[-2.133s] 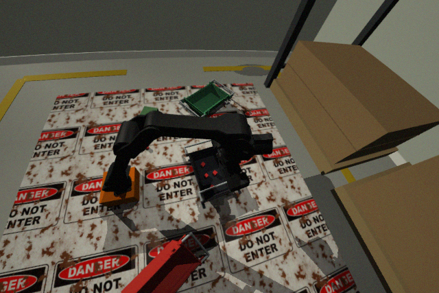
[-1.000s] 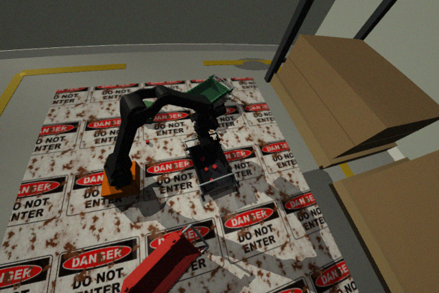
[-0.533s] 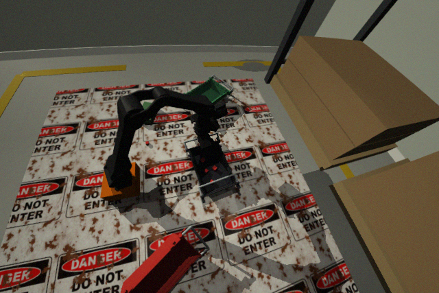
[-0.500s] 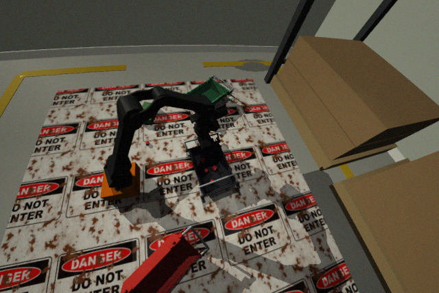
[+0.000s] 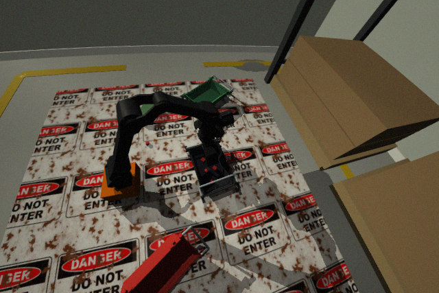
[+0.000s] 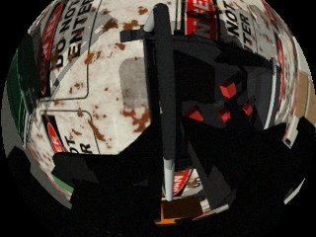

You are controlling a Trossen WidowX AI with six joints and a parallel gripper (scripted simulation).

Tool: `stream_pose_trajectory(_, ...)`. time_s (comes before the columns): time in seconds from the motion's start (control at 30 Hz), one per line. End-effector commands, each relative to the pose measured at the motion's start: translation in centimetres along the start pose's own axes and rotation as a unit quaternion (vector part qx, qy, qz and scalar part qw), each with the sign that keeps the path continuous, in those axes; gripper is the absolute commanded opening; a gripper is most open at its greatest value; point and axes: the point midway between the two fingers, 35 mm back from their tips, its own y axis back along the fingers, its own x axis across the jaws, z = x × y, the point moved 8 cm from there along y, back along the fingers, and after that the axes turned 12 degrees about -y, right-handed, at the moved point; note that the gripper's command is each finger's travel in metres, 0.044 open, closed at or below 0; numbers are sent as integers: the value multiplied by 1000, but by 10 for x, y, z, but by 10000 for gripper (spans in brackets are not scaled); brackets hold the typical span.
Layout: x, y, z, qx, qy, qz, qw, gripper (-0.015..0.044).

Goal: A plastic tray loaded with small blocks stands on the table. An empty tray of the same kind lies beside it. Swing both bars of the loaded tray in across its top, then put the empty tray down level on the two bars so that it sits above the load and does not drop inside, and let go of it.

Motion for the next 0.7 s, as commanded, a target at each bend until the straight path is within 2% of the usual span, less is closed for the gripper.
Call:
stream_pose_trajectory(0.0, -16, -12, 1, 5, 1, -5, 1000, 83)
stream_pose_trajectory(0.2, -21, -16, 3, 5, 1, -5, 1000, 83)
stream_pose_trajectory(0.5, -16, 29, 5, 5, 1, -5, 1000, 83)
stream_pose_trajectory(0.67, -17, 22, 5, 4, 1, -8, 1000, 83)
